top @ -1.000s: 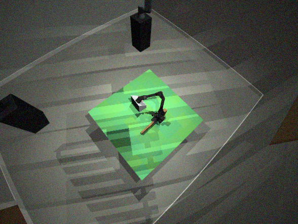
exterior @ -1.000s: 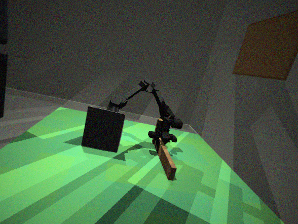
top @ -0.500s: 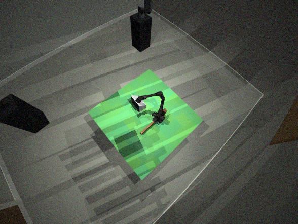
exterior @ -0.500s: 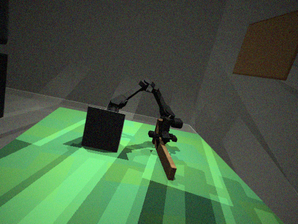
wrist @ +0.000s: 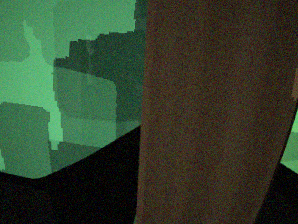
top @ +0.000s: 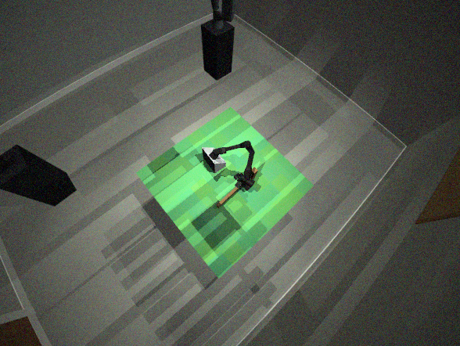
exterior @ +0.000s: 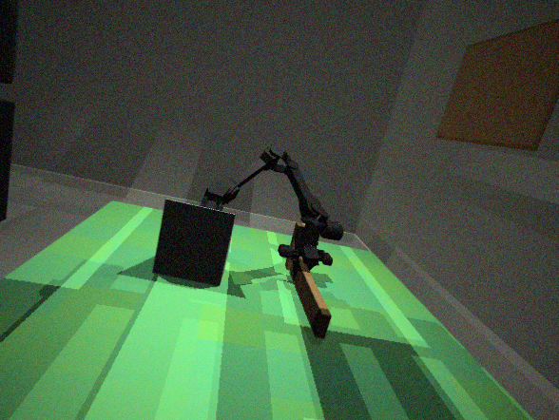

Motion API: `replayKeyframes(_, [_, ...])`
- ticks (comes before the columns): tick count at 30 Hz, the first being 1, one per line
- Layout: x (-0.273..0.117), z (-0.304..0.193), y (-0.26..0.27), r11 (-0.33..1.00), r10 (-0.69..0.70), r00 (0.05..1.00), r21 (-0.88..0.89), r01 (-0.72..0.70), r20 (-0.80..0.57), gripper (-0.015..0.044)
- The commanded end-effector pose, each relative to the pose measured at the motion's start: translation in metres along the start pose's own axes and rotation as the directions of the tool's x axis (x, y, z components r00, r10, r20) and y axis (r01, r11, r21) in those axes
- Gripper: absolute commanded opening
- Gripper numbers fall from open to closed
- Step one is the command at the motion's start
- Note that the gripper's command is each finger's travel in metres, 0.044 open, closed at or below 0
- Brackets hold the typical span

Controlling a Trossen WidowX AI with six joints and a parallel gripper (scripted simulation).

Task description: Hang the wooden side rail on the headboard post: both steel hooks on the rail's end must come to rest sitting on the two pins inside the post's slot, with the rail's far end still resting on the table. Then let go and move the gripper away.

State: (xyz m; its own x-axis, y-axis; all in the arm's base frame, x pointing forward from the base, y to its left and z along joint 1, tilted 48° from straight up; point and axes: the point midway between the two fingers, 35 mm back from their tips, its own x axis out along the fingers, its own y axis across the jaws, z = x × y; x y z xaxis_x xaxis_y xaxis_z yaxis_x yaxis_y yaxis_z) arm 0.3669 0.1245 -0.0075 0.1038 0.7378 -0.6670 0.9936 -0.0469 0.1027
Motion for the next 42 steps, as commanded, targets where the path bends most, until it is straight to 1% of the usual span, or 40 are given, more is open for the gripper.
replayKeyframes(1, [-0.0055, 0.0014, 0.0032, 1.0, 0.012, 1.0, 0.005, -0.012, 0.0, 0.0])
replayKeyframes(42, [-0.0123, 0.0014, 0.0032, 1.0, 0.012, 1.0, 0.005, -0.012, 0.001, 0.0])
